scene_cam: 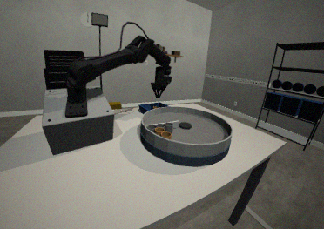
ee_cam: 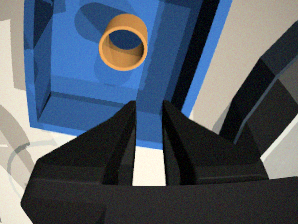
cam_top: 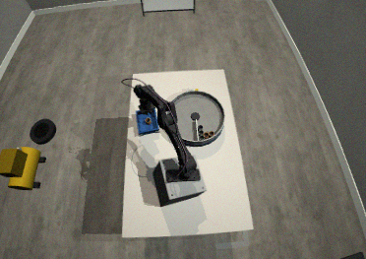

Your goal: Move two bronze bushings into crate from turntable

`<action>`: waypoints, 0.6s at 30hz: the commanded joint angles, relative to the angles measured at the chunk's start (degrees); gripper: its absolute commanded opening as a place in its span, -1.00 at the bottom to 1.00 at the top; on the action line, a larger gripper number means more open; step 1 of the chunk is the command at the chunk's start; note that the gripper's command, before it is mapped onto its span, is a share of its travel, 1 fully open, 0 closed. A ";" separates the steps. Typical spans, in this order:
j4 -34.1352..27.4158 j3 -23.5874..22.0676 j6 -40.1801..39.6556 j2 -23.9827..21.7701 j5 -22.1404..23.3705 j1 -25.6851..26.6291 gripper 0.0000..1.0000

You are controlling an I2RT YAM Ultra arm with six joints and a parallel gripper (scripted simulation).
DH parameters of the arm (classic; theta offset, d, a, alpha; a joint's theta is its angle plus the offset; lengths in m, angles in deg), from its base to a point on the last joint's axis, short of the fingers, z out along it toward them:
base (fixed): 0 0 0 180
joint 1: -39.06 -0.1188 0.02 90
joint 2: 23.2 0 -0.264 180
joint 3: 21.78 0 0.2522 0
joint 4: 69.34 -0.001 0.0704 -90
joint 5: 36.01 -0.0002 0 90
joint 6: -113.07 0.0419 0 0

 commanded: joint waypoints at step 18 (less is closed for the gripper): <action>-0.37 2.03 0.41 -1.51 0.42 -1.65 -0.70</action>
